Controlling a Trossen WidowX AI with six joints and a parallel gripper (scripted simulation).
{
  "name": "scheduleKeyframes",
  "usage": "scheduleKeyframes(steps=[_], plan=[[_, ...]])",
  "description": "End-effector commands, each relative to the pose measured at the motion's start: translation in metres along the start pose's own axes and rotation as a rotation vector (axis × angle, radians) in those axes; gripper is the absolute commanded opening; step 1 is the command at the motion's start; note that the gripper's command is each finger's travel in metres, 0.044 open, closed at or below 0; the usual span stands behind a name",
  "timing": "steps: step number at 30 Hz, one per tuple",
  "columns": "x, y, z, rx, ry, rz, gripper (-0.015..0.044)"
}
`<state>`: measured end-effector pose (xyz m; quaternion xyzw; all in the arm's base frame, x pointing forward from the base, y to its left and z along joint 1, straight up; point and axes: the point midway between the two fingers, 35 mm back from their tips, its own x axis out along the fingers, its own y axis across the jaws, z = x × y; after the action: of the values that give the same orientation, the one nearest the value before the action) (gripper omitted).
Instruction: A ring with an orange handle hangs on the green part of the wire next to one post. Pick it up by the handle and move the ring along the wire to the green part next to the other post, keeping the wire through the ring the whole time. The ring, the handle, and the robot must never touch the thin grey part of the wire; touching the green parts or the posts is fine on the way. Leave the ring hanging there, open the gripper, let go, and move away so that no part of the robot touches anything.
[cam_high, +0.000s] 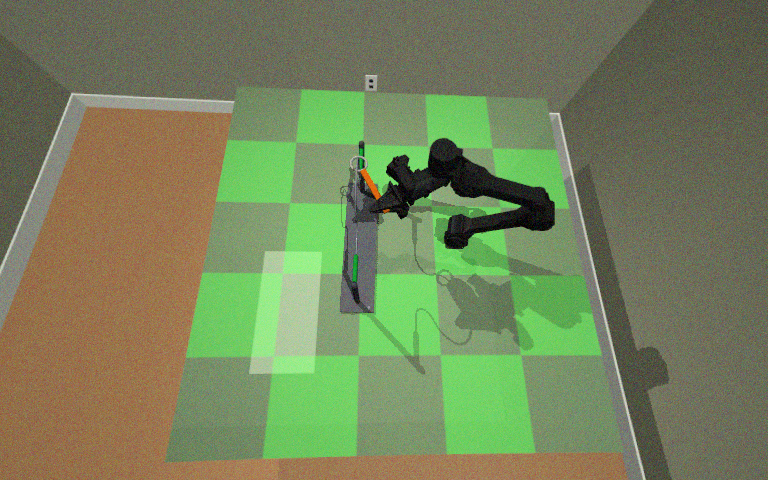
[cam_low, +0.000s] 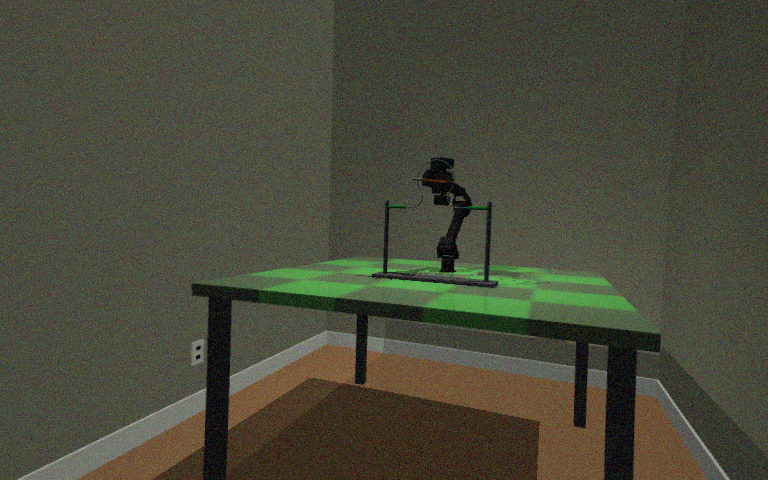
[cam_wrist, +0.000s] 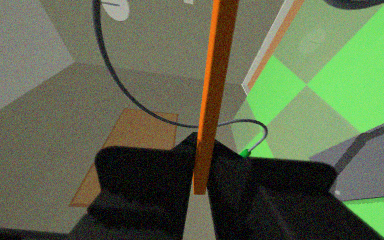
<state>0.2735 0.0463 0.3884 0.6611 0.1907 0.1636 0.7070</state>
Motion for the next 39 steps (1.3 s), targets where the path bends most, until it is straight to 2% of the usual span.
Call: scheduleKeyframes(steps=[1, 39], plan=[[0.000, 0.001, 0.001, -0.050, -0.005, -0.024, -0.0150], [-0.002, -0.014, 0.005, -0.503, -0.029, -0.317, -0.0150]])
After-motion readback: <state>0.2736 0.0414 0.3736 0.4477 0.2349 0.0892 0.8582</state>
